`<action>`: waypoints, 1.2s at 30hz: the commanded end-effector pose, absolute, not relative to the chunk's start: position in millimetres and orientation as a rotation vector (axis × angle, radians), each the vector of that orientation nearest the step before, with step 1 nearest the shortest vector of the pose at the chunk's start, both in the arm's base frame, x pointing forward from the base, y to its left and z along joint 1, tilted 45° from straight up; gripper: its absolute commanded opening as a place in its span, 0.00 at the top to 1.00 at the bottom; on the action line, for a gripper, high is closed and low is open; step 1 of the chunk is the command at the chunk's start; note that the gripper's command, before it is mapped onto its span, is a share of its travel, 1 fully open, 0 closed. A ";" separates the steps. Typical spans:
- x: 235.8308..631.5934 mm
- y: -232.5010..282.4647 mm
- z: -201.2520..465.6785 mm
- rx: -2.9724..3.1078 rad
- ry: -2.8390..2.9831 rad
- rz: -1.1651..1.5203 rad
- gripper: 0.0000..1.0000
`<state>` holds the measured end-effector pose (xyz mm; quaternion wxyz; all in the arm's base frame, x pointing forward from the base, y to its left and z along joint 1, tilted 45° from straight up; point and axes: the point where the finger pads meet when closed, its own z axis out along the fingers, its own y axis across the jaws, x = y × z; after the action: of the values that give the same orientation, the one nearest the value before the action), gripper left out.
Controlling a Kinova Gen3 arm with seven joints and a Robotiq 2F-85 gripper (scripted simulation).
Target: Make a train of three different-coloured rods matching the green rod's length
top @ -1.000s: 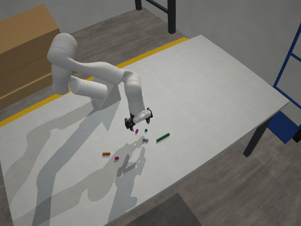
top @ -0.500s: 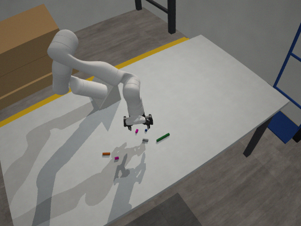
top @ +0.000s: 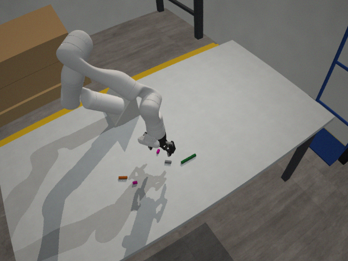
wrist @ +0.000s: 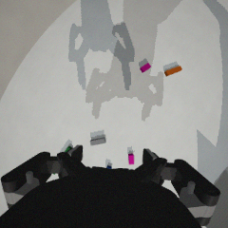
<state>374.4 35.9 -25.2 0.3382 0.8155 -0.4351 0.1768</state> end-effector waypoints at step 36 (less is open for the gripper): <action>402.1 16.8 -4.8 1.400 -2.157 0.905 0.00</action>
<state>401.1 16.7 -5.2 0.2096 0.5092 -0.7709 0.3202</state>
